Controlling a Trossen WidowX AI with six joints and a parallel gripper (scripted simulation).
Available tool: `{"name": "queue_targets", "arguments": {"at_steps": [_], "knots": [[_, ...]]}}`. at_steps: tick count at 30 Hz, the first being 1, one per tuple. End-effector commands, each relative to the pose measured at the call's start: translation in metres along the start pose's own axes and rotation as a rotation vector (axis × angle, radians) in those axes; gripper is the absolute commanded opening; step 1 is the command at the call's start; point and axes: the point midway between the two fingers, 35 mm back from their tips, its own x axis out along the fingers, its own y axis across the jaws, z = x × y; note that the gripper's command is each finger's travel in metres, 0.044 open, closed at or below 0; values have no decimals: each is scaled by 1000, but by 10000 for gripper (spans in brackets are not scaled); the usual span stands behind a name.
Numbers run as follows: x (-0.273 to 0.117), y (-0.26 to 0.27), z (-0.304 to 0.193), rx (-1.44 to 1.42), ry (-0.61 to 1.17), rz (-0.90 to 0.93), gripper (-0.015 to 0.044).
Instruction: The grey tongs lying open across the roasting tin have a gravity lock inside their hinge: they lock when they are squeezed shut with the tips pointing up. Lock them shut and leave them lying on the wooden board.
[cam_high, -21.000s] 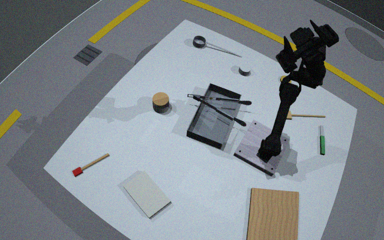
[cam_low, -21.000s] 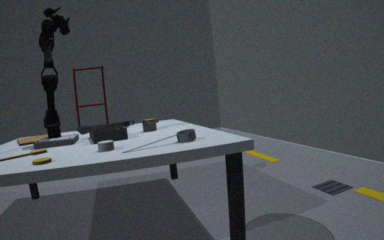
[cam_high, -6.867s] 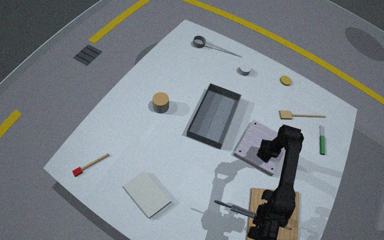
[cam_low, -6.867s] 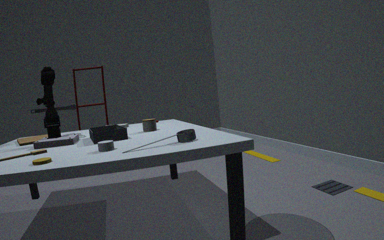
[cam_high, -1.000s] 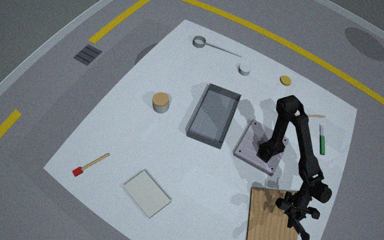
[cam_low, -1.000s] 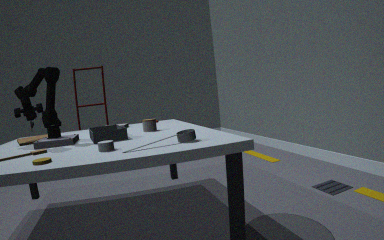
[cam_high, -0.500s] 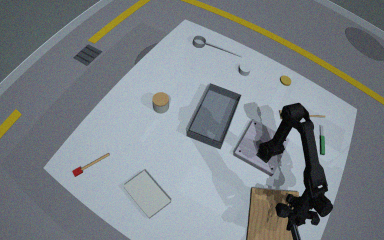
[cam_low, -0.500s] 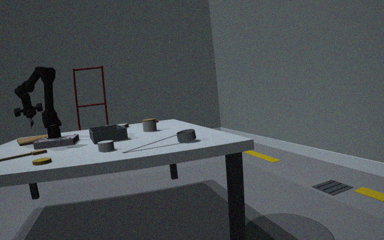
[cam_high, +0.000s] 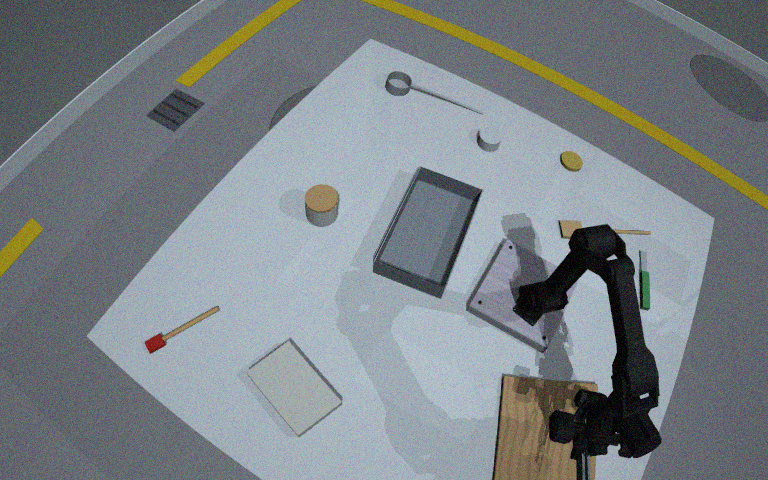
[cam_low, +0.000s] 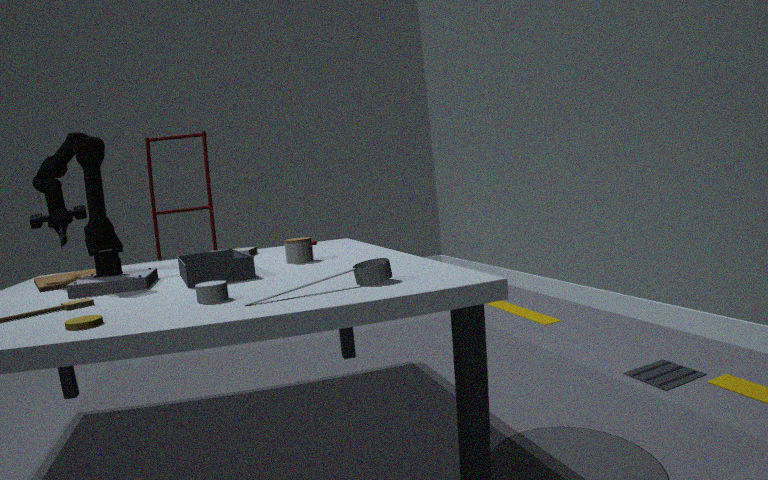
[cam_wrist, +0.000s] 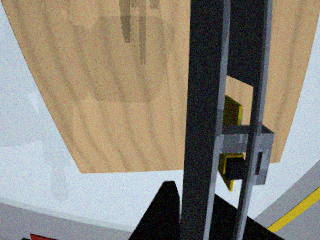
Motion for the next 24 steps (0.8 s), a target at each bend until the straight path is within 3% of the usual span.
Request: {"name": "queue_targets", "arguments": {"at_steps": [1,24], "knots": [[-4,2,-5,25,-60,-13,-150],[-21,14,2,115,-418,-52,-150]]}}
